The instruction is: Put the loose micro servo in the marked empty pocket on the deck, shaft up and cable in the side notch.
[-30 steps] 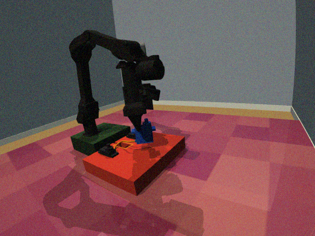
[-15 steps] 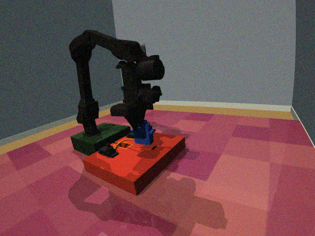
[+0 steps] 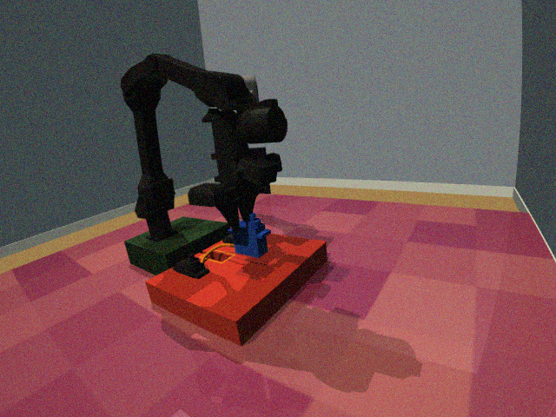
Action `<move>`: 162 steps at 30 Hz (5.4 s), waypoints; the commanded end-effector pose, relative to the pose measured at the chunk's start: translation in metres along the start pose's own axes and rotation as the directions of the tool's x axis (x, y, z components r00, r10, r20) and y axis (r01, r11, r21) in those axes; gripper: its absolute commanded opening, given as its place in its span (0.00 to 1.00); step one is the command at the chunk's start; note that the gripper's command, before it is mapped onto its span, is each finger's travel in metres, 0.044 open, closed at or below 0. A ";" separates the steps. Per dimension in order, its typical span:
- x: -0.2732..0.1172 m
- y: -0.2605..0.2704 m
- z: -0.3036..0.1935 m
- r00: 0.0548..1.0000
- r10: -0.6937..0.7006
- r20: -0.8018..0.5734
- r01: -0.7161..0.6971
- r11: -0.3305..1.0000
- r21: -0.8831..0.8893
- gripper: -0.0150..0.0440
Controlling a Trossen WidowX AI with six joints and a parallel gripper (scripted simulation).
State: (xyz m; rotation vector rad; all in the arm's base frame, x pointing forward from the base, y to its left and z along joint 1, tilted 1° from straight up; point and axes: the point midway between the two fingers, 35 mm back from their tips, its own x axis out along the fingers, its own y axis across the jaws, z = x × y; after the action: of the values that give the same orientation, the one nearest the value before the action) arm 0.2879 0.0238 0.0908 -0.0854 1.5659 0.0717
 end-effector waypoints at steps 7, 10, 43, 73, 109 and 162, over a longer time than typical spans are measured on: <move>-0.001 0.001 -0.038 1.000 -0.004 0.004 0.004 1.000 0.006 0.25; -0.001 0.001 -0.050 1.000 -0.004 0.003 0.004 1.000 0.006 0.25; 0.020 0.003 -0.101 1.000 -0.004 -0.001 0.004 0.999 0.037 0.25; 0.035 0.003 -0.101 1.000 -0.004 -0.001 0.004 0.999 0.037 0.25; 0.063 0.003 -0.101 1.000 -0.004 -0.002 0.004 0.999 0.037 0.25; -0.032 -0.001 0.007 1.000 -0.004 0.008 0.004 0.999 0.037 1.00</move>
State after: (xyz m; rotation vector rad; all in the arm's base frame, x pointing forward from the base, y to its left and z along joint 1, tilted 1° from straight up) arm 0.2881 0.0243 0.1193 -0.0550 1.5465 0.0400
